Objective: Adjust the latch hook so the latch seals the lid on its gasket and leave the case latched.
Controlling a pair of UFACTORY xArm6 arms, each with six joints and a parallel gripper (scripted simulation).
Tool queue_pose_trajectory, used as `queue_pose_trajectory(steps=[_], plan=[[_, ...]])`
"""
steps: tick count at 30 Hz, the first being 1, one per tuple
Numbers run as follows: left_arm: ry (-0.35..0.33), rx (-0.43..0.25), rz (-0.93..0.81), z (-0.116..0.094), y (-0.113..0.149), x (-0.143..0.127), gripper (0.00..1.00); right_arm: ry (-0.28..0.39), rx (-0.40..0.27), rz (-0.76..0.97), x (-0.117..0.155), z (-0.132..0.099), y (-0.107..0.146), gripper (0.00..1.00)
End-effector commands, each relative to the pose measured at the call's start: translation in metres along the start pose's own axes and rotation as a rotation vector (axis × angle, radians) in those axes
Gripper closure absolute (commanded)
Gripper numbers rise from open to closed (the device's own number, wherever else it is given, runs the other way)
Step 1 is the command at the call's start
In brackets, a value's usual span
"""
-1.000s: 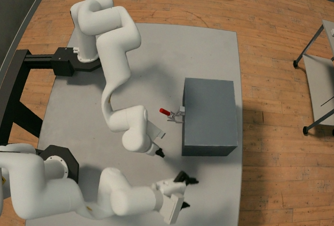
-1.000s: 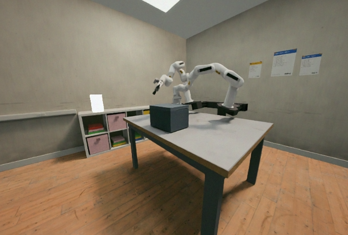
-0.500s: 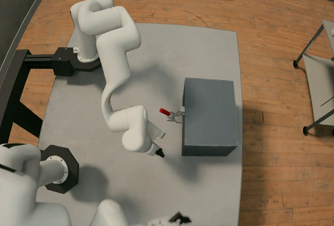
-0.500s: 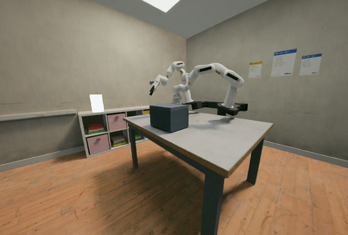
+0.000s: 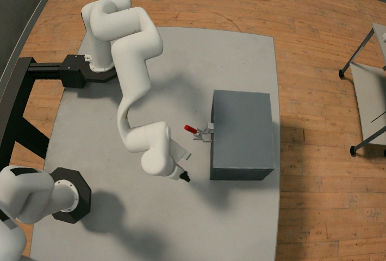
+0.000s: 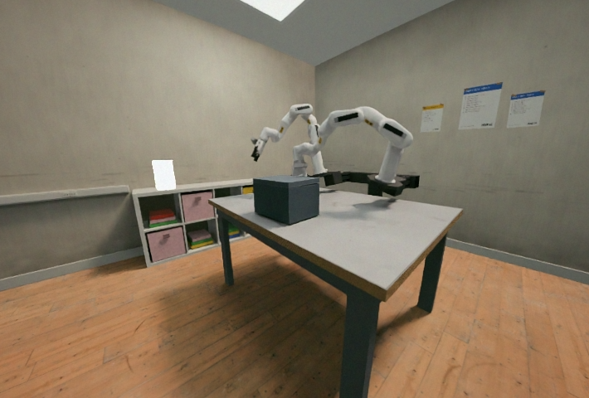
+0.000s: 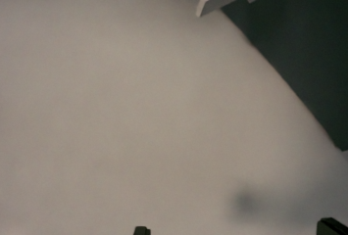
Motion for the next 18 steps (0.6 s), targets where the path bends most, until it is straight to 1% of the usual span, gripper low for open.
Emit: queue_pose_trajectory(steps=[1,2,4,7,10,11,14,15,18], plan=[[0.004,-0.003,-0.002,-0.002,0.0,0.001,0.0,0.089,-0.043,0.091,0.062,-0.028,-0.008,0.0],[0.004,-0.003,-0.002,-0.002,0.0,0.001,0.0,0.089,-0.043,0.091,0.073,-0.032,-0.009,0.0],[0.004,-0.003,-0.002,-0.002,0.0,0.001,0.0,0.089,-0.043,0.091,0.073,-0.032,-0.009,0.0],[0.004,-0.003,-0.002,-0.002,0.0,0.001,0.0,0.135,-0.065,0.149,0.115,-0.055,-0.006,0.0],[0.004,-0.003,-0.002,-0.002,0.0,0.001,0.0,0.181,-0.088,0.209,0.14,-0.071,-0.001,0.0],[0.004,-0.003,-0.002,-0.002,0.0,0.001,0.0,0.181,-0.088,0.209,0.149,-0.076,0.0,0.0],[0.004,-0.003,-0.002,-0.002,0.0,0.001,0.0,0.225,-0.111,0.269,0.175,-0.095,0.008,0.0],[0.004,-0.003,-0.002,-0.002,0.0,0.001,0.0,0.225,-0.111,0.269,0.184,-0.101,0.01,0.0],[0.004,-0.003,-0.002,-0.002,0.0,0.001,0.0,0.267,-0.133,0.329,0.207,-0.12,0.021,0.0]])
Point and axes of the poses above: on each arm, the point where the finger pads meet when closed, its own z axis out along the fingers, its own x axis across the jaws, y = z × x, the point moved 7 cm from there along -z, back along the fingers, and after that the axes turned 7 degrees about -z, right-handed, at the moved point
